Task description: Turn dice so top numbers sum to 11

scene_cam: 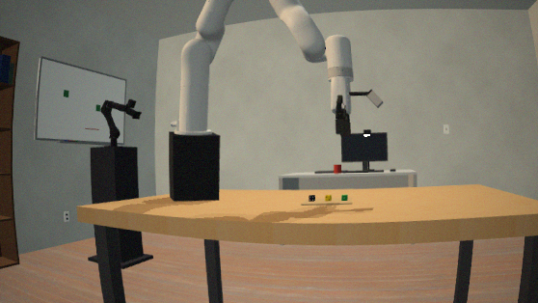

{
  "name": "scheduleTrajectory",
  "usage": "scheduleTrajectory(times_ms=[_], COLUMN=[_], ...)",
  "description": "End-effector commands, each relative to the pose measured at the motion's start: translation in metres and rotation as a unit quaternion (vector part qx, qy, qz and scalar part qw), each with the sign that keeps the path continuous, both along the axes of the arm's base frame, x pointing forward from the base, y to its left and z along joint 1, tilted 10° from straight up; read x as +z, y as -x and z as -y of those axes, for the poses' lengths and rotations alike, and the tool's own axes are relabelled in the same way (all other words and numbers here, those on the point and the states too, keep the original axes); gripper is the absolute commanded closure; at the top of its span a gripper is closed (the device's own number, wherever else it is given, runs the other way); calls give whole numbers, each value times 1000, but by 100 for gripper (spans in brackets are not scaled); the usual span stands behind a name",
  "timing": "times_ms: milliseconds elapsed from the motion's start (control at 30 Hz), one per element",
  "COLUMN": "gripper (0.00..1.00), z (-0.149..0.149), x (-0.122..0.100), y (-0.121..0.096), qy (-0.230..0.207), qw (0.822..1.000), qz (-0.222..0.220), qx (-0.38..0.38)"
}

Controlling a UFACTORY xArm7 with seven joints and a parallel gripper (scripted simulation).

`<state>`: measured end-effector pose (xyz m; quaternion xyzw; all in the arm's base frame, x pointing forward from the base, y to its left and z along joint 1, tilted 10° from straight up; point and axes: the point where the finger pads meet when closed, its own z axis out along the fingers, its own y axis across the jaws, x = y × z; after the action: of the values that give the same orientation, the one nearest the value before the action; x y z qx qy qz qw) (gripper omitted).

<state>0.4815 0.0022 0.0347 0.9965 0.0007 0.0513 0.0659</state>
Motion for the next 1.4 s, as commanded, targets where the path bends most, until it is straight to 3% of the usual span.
scheduleTrajectory(times_ms=[0, 1367], gripper=[0, 0], z=[0, 0], x=[2, 2], y=[-1, -1], qy=[0, 0], qw=[1000, 1000], qz=[2, 2], qx=[0, 0])
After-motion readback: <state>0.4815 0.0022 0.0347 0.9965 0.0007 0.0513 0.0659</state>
